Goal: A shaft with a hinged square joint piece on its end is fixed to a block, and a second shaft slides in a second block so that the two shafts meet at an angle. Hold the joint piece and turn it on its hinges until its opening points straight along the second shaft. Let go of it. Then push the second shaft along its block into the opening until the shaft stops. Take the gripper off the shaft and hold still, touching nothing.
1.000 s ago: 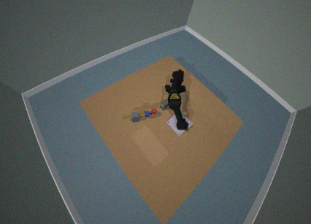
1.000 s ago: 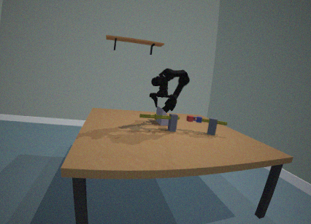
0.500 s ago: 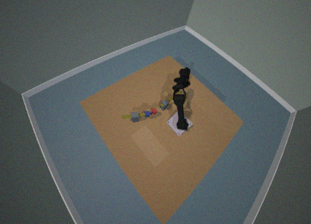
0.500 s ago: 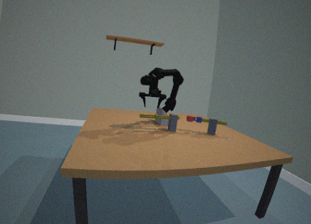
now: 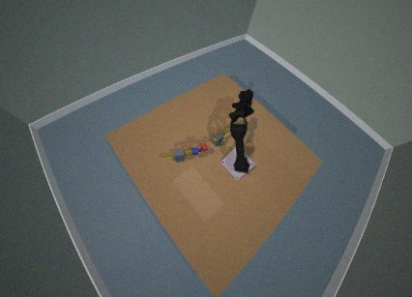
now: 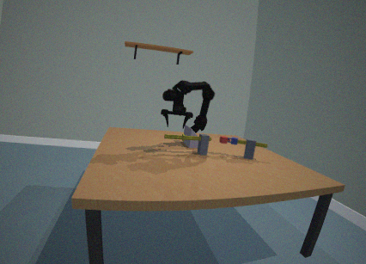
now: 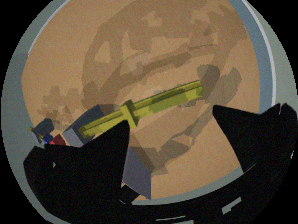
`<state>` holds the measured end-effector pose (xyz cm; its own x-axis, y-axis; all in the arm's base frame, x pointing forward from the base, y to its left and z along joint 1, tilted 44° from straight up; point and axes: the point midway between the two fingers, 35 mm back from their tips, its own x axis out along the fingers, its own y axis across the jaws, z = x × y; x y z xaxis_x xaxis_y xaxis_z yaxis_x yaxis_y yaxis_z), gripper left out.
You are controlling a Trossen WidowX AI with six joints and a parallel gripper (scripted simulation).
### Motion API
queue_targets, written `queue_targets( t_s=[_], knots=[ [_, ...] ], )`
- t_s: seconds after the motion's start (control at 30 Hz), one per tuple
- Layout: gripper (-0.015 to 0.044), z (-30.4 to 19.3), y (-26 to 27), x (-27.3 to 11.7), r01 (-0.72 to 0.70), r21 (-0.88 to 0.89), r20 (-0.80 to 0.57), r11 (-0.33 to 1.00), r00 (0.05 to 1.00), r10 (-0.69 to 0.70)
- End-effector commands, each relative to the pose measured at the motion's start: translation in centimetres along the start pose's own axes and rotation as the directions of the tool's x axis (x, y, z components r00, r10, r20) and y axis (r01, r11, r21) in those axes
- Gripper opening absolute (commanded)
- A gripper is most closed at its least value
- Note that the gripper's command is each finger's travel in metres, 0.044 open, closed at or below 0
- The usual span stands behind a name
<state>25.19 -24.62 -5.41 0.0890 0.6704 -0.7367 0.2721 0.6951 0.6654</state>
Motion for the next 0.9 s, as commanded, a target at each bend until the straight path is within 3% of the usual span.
queue_targets(
  t_s=[0.0, 0.4, 0.87],
  knots=[
    [0.0440, -0.1, -0.1, 0.6, 0.003, 0.102, -0.012, 0.995, 1.000, -0.002],
    [0.0440, 0.1, -0.1, 2.5, 0.019, 0.494, -0.030, 0.869, 1.000, -0.005],
    [0.0440, 0.1, -0.2, 4.6, 0.048, 0.841, -0.052, 0.539, 0.999, -0.008]
  ],
)
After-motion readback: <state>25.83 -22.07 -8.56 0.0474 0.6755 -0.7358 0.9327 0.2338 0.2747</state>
